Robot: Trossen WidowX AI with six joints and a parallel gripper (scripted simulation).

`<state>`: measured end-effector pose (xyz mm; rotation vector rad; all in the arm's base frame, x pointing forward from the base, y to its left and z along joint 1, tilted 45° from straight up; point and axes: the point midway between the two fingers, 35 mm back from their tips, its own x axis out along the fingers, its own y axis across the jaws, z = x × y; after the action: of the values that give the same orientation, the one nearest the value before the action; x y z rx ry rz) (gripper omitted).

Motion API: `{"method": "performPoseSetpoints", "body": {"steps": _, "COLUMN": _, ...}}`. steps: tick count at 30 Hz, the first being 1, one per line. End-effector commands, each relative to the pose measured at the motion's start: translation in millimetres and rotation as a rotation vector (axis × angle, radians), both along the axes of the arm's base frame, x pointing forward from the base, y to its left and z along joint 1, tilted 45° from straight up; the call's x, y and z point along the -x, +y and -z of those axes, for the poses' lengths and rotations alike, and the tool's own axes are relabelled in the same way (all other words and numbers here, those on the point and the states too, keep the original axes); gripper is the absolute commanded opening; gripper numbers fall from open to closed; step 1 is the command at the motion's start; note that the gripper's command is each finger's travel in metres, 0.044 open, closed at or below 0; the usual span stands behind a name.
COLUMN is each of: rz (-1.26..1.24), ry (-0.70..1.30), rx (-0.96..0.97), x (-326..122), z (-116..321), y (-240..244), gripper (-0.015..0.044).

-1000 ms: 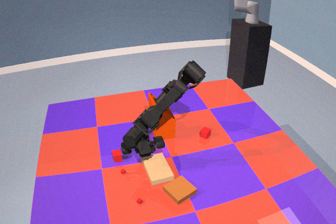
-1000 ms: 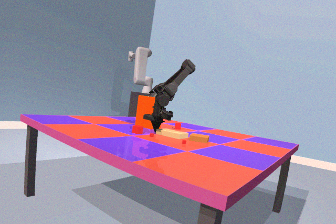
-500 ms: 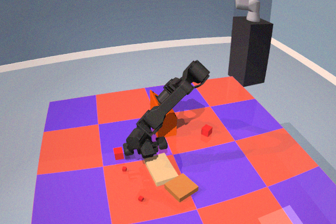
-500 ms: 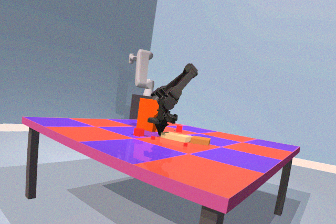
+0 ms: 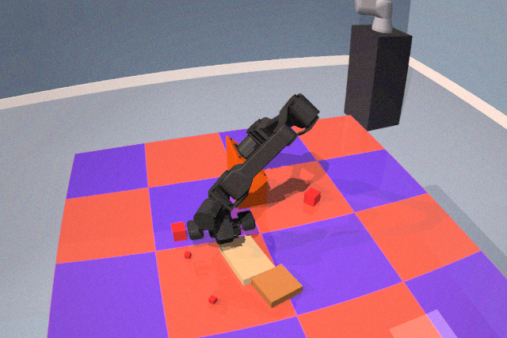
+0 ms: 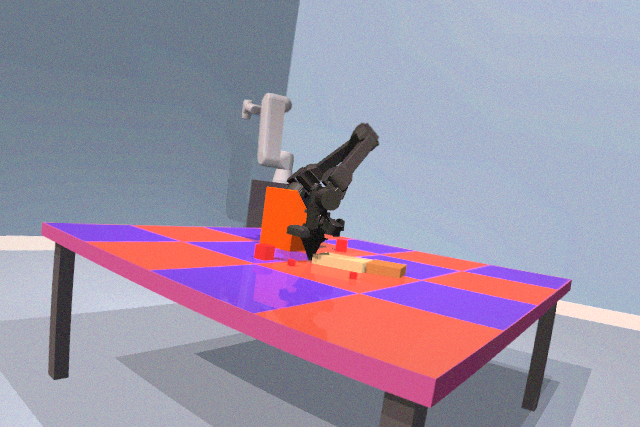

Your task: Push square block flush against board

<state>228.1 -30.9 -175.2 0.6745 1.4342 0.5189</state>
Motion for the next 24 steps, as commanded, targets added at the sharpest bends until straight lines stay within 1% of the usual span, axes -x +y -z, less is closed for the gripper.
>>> {"method": "performPoseSetpoints", "body": {"steps": 1, "rz": 0.004, "ry": -0.013, "rx": 0.000, "x": -12, "z": -1, "y": -1, "gripper": 0.0000}}
{"method": "performPoseSetpoints", "body": {"steps": 12, "rz": 0.004, "ry": -0.014, "rx": -0.001, "x": -29, "z": -3, "y": -2, "gripper": 0.0000}}
{"method": "performPoseSetpoints", "body": {"steps": 24, "rz": 0.003, "ry": -0.013, "rx": -0.001, "x": -13, "z": -1, "y": -1, "gripper": 0.0000}}
